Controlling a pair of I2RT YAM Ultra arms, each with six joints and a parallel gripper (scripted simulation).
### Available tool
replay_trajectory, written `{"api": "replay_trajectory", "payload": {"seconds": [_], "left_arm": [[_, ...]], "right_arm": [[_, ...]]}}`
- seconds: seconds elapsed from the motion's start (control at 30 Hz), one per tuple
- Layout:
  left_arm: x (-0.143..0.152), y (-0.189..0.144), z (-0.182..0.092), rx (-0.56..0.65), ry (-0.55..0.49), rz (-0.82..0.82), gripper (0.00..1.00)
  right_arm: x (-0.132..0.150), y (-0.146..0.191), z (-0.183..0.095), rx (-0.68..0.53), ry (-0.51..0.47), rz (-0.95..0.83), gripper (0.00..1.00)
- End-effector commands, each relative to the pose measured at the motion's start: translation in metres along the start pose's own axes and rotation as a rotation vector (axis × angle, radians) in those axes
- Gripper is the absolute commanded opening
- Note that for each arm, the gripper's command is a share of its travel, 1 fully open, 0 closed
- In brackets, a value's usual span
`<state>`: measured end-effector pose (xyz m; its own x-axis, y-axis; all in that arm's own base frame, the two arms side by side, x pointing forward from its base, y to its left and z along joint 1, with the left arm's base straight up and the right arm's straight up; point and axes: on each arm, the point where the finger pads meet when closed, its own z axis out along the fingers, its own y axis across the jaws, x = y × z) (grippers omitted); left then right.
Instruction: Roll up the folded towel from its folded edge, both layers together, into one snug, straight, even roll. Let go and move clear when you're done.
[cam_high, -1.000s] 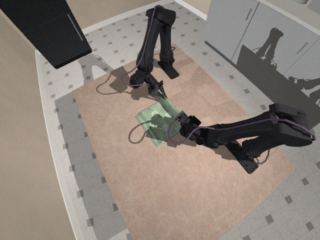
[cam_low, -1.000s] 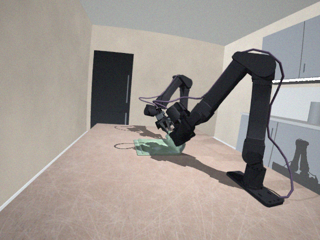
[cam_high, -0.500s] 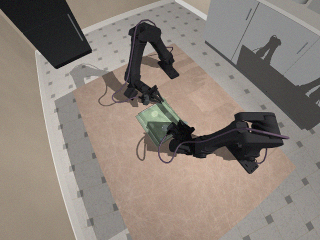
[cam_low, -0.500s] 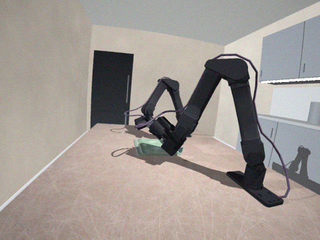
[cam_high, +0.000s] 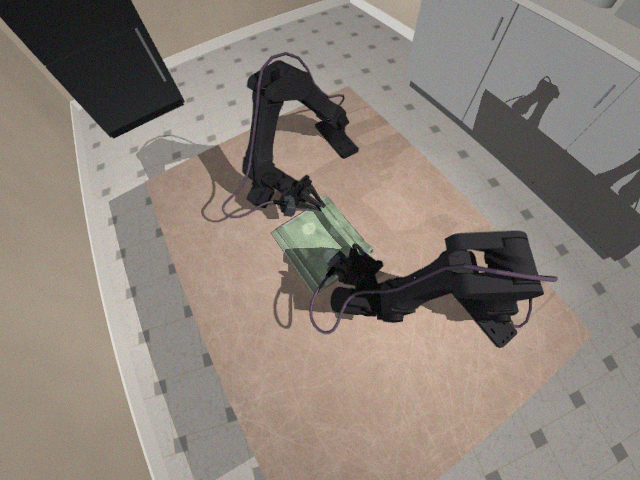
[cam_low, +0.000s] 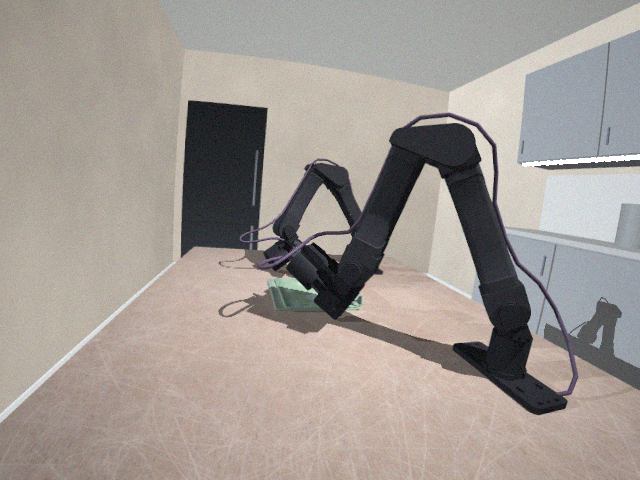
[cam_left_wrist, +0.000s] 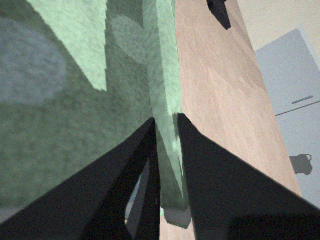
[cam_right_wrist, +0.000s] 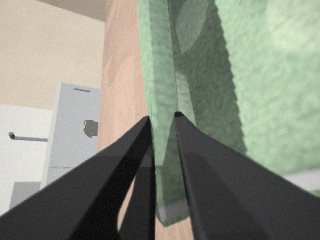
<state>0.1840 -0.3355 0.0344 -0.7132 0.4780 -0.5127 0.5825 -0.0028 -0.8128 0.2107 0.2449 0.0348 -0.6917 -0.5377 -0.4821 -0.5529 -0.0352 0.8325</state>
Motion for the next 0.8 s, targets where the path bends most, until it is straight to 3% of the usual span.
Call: {"api": "replay_trajectory", "payload": {"seconds": [0.0, 0.63, 0.77], "left_arm": [[0.0065, 0.0132, -0.0007, -0.008, 0.008, -0.017, 0.13], [0.0073, 0.0157, -0.0003, -0.008, 0.008, -0.017, 0.13], [0.0067, 0.0148, -0.0006, -0.008, 0.008, -0.017, 0.21]], "right_arm": [[0.0044, -0.0159, -0.004, 0.012, 0.008, -0.02, 0.13], [0.0051, -0.0184, -0.0036, 0.012, 0.008, -0.02, 0.13], [0.0046, -0.0175, -0.0039, 0.012, 0.008, -0.02, 0.22]]}}
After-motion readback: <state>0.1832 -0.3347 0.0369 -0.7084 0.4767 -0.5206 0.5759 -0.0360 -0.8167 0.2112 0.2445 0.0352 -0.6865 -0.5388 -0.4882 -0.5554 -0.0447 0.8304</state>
